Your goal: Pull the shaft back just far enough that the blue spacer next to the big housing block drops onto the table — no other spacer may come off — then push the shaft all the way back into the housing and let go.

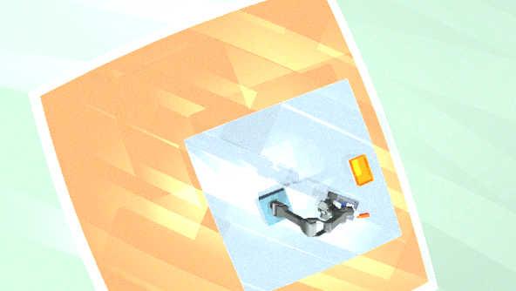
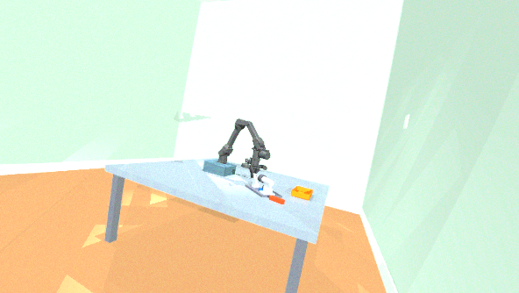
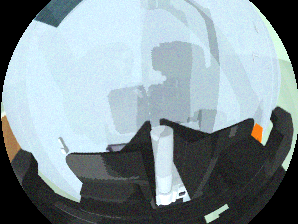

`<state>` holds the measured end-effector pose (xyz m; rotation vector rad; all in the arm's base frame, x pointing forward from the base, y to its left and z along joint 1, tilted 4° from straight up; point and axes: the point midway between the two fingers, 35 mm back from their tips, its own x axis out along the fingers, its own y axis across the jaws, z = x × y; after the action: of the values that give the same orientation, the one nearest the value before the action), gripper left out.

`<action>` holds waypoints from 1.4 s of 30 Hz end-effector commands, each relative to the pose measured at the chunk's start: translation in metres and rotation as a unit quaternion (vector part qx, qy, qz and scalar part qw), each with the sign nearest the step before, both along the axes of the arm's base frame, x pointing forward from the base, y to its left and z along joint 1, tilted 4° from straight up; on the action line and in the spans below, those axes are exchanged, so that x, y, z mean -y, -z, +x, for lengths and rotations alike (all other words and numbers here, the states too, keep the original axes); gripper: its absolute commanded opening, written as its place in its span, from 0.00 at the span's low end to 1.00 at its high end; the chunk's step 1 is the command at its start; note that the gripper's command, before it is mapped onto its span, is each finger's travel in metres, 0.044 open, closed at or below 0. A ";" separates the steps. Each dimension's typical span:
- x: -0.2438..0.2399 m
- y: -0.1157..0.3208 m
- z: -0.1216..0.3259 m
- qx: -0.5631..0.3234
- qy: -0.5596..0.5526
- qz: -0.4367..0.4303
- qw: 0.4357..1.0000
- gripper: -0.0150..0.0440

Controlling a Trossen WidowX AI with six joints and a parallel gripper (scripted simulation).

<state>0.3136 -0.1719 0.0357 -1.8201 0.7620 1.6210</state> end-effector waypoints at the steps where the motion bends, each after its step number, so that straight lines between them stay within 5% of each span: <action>1: 0.002 -0.001 0.001 0.001 0.001 -0.002 1.000 0.25; 42: 0.005 -0.002 0.004 0.001 0.001 -0.002 1.000 0.25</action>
<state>0.3163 -0.1747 0.0361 -1.8189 0.7631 1.6208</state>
